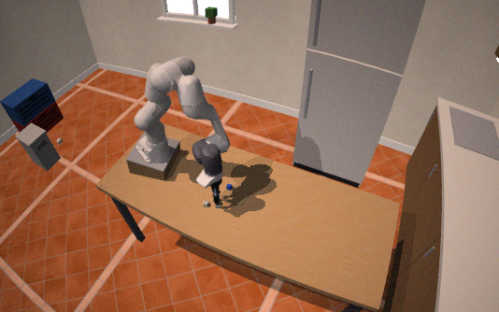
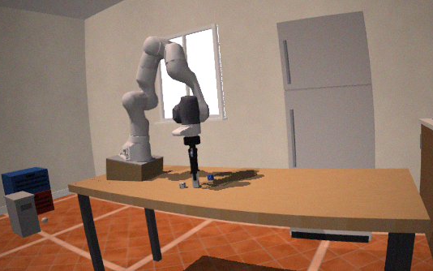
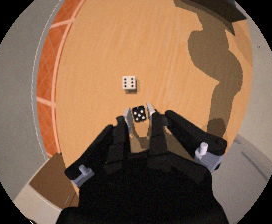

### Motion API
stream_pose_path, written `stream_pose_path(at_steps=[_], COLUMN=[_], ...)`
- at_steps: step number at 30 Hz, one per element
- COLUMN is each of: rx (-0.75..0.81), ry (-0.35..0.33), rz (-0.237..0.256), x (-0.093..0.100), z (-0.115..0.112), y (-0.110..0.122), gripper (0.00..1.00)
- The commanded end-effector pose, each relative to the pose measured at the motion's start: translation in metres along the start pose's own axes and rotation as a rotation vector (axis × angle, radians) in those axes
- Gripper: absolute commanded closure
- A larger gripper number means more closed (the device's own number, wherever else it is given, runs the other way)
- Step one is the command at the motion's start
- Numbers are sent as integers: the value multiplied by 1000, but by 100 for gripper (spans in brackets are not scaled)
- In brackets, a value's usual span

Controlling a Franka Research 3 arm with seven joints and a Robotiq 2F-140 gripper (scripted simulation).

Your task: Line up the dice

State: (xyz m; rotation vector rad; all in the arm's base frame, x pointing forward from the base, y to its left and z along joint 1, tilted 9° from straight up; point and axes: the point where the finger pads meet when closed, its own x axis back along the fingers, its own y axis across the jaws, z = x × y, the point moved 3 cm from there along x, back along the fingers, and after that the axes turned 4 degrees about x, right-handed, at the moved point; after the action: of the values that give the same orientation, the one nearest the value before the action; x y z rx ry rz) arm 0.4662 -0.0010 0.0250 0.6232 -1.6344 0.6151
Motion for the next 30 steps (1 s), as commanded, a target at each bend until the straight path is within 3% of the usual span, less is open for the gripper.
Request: stream_pose_path(at_steps=[1,7,8,30], rx=[5,5,5,5], ry=[-2,-2,-2,-2], rz=[3,3,3,3], x=[0,0,0,0], z=[-1,-1,-1,-1], y=[-2,-2,-2,-2], gripper=[75,75,87,87])
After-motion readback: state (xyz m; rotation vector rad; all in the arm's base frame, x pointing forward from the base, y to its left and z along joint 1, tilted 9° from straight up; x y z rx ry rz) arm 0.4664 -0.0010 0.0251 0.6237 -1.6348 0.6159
